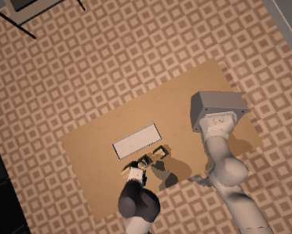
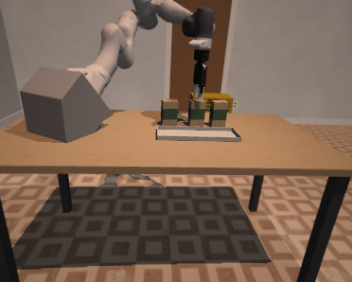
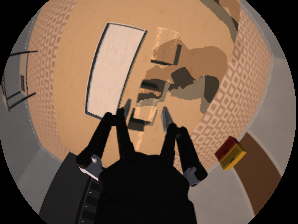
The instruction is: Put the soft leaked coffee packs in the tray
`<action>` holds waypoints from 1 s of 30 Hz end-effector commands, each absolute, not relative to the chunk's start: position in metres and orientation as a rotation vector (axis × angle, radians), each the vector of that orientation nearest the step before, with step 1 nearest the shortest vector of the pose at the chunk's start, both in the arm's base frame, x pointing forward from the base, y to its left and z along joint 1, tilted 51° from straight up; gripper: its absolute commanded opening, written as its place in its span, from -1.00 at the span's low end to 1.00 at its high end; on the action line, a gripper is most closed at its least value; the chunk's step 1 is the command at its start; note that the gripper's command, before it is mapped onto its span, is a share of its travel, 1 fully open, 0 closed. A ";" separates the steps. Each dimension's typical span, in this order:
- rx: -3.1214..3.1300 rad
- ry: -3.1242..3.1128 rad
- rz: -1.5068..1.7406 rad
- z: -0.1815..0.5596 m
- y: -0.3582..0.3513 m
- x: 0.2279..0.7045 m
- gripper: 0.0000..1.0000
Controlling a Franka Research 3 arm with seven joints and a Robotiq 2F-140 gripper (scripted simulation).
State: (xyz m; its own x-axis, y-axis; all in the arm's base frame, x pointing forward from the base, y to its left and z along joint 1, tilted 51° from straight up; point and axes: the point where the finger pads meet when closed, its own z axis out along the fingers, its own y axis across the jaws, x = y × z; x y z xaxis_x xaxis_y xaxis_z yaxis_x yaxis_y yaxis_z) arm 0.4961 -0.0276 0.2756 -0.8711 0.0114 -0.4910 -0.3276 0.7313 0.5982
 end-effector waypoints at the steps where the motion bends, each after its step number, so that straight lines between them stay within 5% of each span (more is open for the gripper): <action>1: -0.230 2.464 0.977 0.275 -0.028 0.497 0.10; 30: -0.230 2.464 0.977 0.263 -0.015 0.504 0.10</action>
State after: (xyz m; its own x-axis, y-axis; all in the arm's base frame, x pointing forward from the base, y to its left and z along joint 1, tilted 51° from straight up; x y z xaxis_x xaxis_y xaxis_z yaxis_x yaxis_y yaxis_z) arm 0.5004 -0.0177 0.2672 -0.8743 0.0154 -0.4851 -0.3223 0.7288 0.6041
